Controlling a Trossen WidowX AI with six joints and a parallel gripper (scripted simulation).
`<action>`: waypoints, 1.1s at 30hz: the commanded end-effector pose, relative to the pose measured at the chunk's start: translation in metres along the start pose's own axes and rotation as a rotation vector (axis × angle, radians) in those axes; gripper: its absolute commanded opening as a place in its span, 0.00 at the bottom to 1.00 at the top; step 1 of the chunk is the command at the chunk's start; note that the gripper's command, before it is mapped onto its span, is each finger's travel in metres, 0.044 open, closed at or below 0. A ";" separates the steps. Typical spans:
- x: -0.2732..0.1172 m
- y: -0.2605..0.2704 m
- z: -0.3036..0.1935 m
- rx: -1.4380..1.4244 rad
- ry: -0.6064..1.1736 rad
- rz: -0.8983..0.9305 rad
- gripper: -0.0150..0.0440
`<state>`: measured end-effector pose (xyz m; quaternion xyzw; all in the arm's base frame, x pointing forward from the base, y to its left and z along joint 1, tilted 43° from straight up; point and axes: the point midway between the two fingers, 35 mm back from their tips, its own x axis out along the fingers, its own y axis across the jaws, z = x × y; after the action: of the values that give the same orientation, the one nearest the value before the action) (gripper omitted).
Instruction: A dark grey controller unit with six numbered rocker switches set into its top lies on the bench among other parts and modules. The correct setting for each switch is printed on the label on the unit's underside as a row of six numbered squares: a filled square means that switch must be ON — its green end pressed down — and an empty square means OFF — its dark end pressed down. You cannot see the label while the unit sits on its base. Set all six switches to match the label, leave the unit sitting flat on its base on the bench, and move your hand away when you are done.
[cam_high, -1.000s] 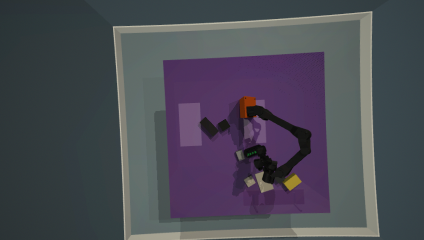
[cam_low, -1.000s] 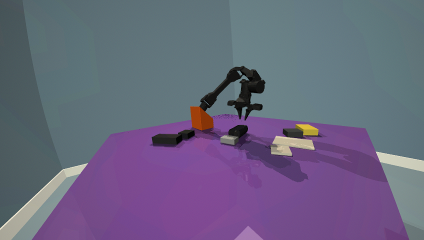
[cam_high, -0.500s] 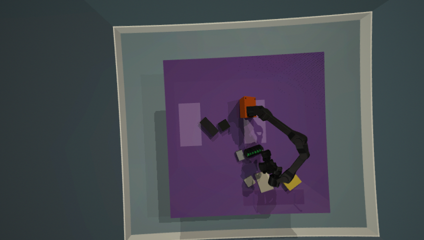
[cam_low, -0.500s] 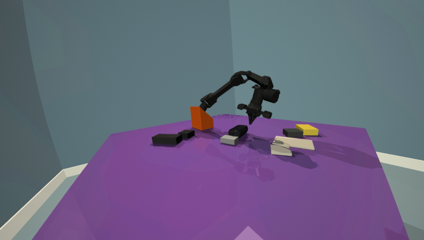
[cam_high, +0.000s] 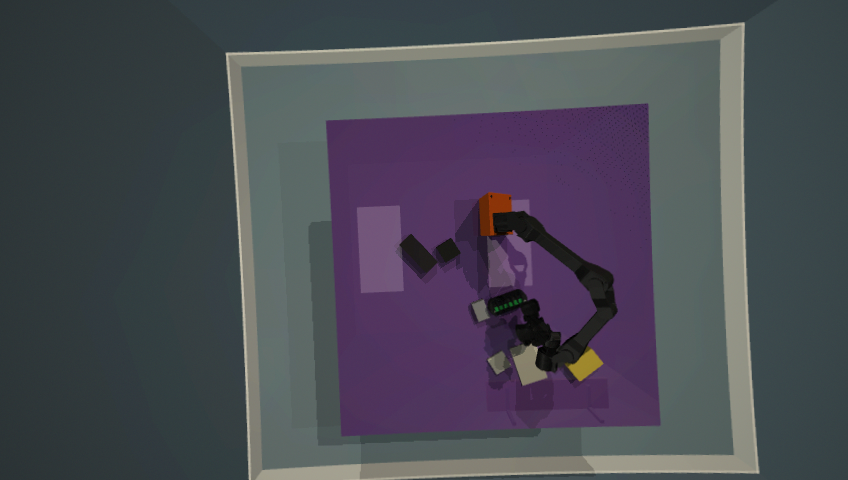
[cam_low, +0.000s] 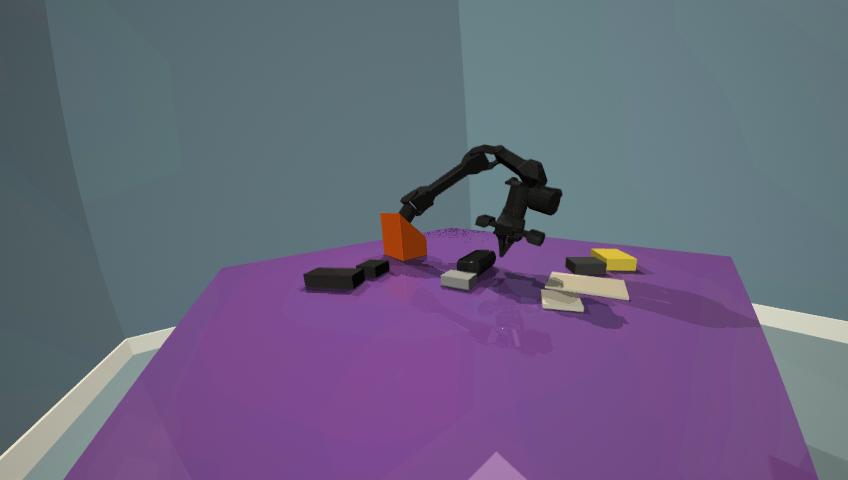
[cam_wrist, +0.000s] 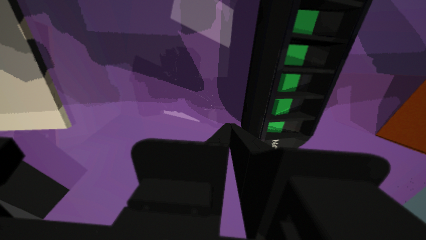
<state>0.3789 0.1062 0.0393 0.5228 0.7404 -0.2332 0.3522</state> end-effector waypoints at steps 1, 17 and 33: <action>0.009 0.000 0.001 0.010 0.007 -0.009 0.25; 0.031 0.006 0.000 0.009 0.009 -0.009 0.25; 0.032 0.000 0.000 0.010 0.009 -0.009 0.25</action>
<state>0.3747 0.1258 0.0150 0.5211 0.7430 -0.2347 0.3483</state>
